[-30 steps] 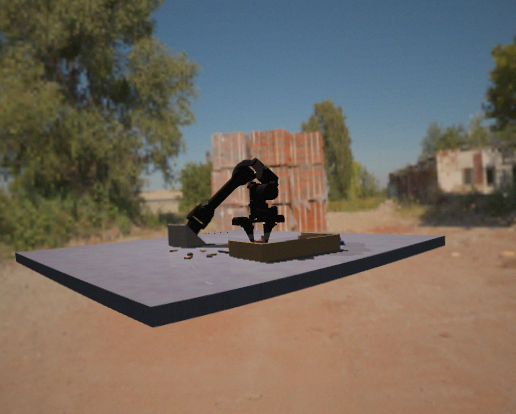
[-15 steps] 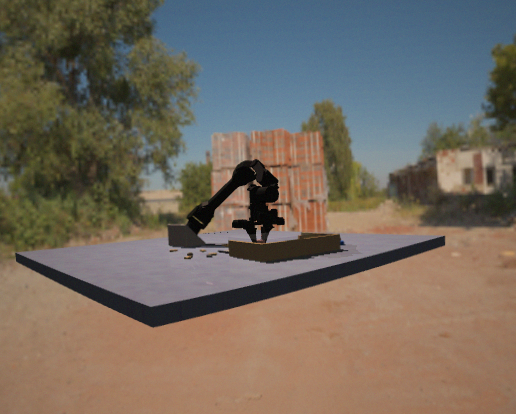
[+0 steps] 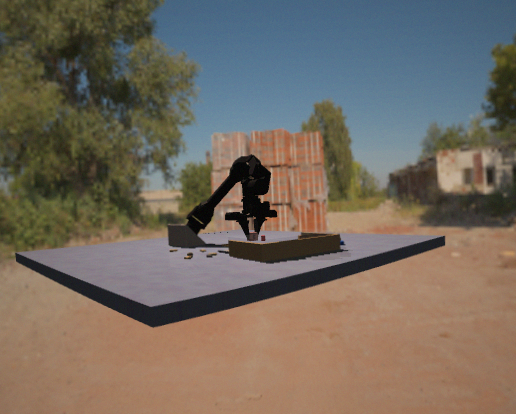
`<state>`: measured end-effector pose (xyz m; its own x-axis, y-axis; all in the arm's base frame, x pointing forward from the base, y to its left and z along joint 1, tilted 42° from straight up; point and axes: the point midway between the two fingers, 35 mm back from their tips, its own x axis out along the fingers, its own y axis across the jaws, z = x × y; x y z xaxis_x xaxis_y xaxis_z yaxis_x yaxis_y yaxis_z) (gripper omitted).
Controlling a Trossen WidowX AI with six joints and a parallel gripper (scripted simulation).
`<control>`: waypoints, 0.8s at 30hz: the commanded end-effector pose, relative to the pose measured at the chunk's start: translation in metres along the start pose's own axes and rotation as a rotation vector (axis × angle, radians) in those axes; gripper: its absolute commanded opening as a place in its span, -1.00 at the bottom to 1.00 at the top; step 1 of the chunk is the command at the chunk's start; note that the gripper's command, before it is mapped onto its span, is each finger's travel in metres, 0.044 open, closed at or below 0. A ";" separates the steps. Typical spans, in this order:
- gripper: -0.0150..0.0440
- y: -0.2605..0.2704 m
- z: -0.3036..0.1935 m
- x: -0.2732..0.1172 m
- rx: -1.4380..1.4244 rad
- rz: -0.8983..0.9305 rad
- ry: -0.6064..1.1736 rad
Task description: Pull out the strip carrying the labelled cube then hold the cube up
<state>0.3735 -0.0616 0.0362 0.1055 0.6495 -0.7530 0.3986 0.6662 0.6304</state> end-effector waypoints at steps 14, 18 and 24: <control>-0.49 -0.020 -0.050 -0.017 0.007 -0.003 0.002; -0.49 -0.026 -0.064 -0.016 0.007 -0.003 0.003; -0.49 -0.028 -0.069 -0.023 0.008 -0.003 0.003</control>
<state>0.2999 -0.0645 0.0447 0.0988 0.6528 -0.7511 0.4064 0.6625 0.6292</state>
